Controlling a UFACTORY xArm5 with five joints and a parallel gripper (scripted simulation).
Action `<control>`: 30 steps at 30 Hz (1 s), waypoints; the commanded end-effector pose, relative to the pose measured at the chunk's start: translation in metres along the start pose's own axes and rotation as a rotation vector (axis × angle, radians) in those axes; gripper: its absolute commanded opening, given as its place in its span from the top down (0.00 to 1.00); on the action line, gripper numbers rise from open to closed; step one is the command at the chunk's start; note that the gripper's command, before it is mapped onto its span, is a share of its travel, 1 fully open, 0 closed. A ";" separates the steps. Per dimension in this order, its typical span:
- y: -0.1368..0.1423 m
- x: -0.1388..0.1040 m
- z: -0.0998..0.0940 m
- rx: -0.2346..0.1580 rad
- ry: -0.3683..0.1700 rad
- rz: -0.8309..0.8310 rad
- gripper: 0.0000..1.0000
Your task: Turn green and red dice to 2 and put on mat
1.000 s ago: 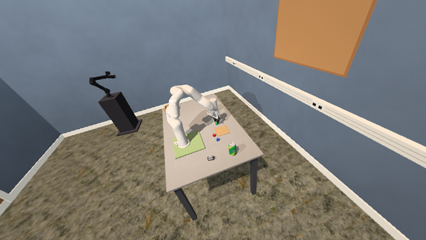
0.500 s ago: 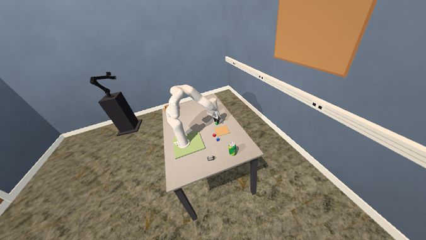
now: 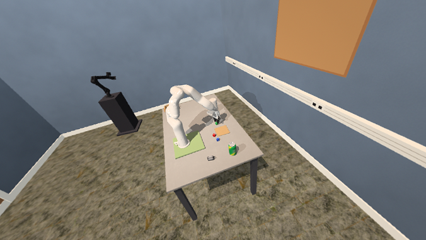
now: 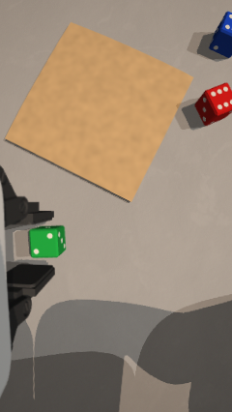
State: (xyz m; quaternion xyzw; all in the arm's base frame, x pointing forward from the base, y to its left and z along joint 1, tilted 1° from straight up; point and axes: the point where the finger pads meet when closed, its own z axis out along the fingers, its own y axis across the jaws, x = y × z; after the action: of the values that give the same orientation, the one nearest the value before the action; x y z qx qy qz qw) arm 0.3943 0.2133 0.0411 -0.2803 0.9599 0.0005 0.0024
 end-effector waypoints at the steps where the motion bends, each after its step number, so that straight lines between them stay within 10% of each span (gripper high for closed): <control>1: 0.000 -0.001 -0.001 0.000 -0.004 0.000 0.58; 30: 0.000 -0.001 0.025 0.000 -0.004 0.000 0.58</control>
State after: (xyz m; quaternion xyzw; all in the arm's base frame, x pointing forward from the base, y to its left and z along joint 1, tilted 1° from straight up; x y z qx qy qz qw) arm 0.3942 0.2133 0.0208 -0.2803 0.9599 0.0005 0.0023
